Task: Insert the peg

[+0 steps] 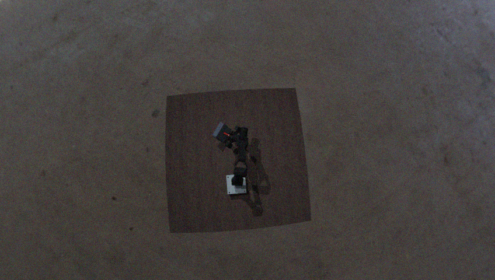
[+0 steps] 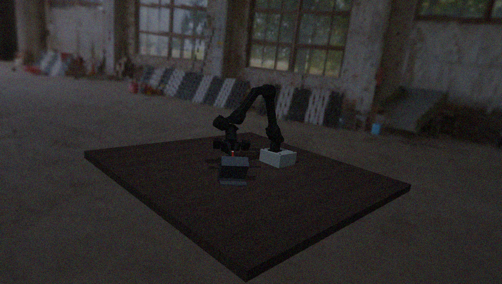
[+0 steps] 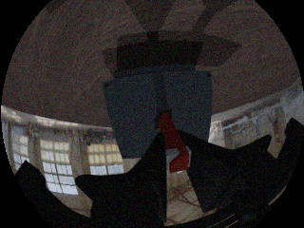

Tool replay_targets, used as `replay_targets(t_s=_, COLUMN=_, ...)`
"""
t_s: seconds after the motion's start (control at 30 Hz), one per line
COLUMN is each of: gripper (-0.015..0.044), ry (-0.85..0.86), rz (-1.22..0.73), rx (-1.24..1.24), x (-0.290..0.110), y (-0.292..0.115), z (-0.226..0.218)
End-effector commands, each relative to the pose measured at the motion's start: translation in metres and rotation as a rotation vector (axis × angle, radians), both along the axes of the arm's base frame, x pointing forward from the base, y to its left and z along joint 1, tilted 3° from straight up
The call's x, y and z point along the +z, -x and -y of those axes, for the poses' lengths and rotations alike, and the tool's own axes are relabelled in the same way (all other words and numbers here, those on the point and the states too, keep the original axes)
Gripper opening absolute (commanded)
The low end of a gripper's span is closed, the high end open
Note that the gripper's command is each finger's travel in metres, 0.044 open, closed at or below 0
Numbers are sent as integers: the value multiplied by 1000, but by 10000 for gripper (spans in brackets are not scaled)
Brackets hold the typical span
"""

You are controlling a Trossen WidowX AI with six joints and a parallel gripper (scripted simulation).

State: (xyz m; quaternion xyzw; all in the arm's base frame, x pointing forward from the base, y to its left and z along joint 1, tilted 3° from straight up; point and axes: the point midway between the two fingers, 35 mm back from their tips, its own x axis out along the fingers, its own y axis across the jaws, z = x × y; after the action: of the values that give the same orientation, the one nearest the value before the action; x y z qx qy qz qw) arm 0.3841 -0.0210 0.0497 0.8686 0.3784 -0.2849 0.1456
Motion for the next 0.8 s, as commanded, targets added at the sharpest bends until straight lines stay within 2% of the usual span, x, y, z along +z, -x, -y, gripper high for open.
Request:
replay_targets(t_s=0.0, gripper=0, ry=1, rz=-7, rx=-4, x=-3, y=-1, z=-1)
replay_targets(t_s=0.77, gripper=0, ry=0, rz=-6, rx=-4, x=-12, y=-9, z=-9)
